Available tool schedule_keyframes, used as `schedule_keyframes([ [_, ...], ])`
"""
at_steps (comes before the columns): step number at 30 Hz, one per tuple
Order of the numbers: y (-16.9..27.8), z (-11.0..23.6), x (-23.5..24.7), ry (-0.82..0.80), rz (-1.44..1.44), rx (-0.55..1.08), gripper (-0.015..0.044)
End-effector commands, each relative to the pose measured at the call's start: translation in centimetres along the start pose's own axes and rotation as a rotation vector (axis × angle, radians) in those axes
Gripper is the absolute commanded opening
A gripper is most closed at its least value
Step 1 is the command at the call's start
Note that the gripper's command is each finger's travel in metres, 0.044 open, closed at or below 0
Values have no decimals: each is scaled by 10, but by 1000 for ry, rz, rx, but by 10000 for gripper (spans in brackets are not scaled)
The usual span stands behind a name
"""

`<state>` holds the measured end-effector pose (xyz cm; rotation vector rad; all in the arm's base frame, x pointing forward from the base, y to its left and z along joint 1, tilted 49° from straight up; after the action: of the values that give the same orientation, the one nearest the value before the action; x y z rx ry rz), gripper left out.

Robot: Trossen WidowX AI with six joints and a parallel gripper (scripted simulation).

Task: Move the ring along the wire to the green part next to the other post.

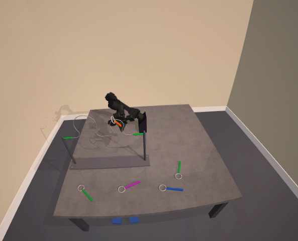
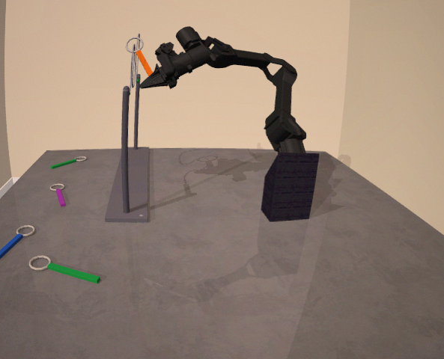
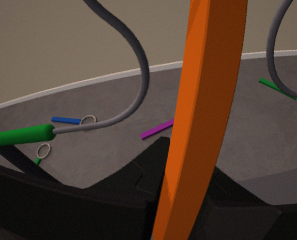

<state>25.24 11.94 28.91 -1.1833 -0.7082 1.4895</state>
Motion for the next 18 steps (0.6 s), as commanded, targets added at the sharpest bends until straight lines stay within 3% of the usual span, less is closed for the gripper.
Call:
schedule_keyframes([
  [1,2,-1,-2,46,85,-18,-150],
  [18,2,-3,-11,214,415,-107,-150],
])
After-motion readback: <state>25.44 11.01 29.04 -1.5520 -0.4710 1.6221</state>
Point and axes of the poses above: the point midway between the two fingers, 35 mm back from their tips, its own z axis back along the fingers, its own x axis across the jaws, y = z × x, the point moved 10 cm from there along z, back along the fingers, and after that the axes turned 15 degrees about -z, right-handed, at the moved point
